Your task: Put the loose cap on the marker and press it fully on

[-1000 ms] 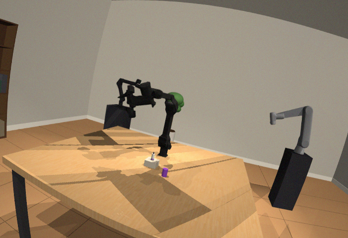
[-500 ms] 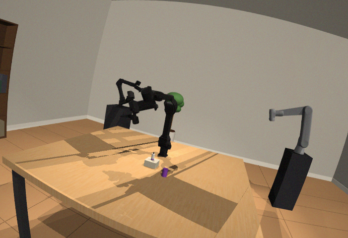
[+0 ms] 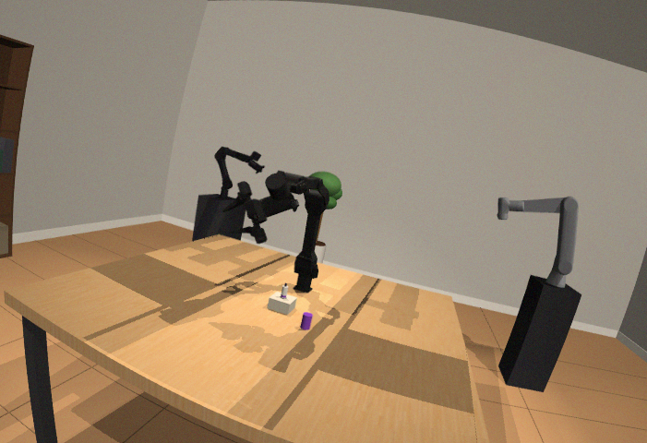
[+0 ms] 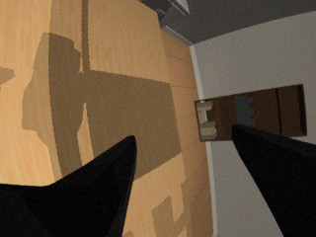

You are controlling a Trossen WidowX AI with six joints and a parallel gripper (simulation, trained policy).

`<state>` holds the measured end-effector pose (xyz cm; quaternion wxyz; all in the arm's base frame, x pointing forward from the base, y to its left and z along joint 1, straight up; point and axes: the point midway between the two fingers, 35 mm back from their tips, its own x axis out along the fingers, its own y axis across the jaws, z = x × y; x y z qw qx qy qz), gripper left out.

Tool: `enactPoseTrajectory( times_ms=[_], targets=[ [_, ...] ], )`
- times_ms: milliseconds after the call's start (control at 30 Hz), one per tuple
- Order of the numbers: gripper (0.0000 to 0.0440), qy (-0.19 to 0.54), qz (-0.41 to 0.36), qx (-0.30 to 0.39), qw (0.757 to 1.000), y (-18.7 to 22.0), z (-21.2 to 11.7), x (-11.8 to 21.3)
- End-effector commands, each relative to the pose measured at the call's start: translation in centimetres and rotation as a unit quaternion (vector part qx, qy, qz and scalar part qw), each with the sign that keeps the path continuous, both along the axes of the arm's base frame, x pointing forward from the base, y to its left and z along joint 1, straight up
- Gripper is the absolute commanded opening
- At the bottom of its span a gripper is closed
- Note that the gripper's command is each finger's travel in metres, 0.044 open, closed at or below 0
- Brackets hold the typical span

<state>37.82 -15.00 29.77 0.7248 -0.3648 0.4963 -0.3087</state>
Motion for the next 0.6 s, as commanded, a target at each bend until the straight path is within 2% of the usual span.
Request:
enactPoseTrajectory(
  times_ms=[0, 567],
  targets=[
    [0.0314, 0.004, 0.007, 0.017, 1.0, 0.9, -1.0, 0.6],
    [0.0317, 0.022, 0.027, 0.092, 0.995, 5.3, -4.8, 2.1]
  ],
)
